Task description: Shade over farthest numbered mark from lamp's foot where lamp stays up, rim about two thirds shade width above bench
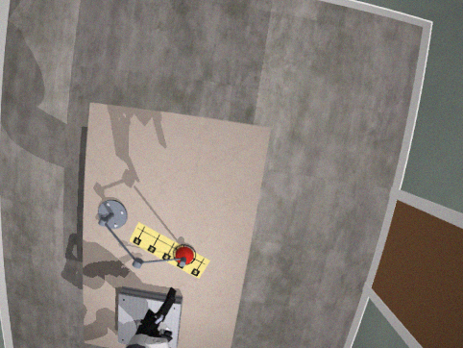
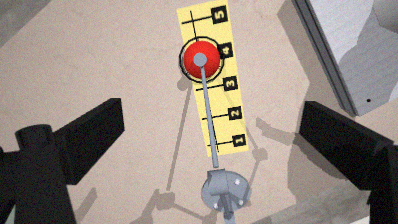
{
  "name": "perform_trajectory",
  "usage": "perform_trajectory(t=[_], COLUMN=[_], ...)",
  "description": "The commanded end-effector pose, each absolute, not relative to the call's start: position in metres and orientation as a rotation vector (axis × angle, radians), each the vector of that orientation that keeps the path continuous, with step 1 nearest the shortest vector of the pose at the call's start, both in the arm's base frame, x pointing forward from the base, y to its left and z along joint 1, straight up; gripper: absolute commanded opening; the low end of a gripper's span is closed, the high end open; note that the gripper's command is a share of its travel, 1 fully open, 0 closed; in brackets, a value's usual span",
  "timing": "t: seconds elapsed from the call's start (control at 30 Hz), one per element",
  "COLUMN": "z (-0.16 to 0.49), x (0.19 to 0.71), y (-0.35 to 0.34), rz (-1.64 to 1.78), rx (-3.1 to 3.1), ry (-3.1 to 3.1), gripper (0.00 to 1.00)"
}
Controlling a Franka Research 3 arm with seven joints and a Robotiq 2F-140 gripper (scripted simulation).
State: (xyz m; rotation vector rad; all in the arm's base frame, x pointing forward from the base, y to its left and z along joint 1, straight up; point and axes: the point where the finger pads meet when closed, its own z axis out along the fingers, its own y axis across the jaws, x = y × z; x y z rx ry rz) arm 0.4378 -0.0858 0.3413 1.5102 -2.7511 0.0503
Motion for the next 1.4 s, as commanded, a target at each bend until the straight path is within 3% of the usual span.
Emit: perform_trajectory(t=[0.0,0.43,1.37], z=[0.340,0.336,0.335], x=[0.439,0.448,0.443], y=[-0.090,-0.101,-0.101], rz=[0.052,0.051,-0.356], rx=[1.543,1.507,1.808], ry=[-2.728,-2.753,-2.915], gripper=[1.00,1.00,1.00])
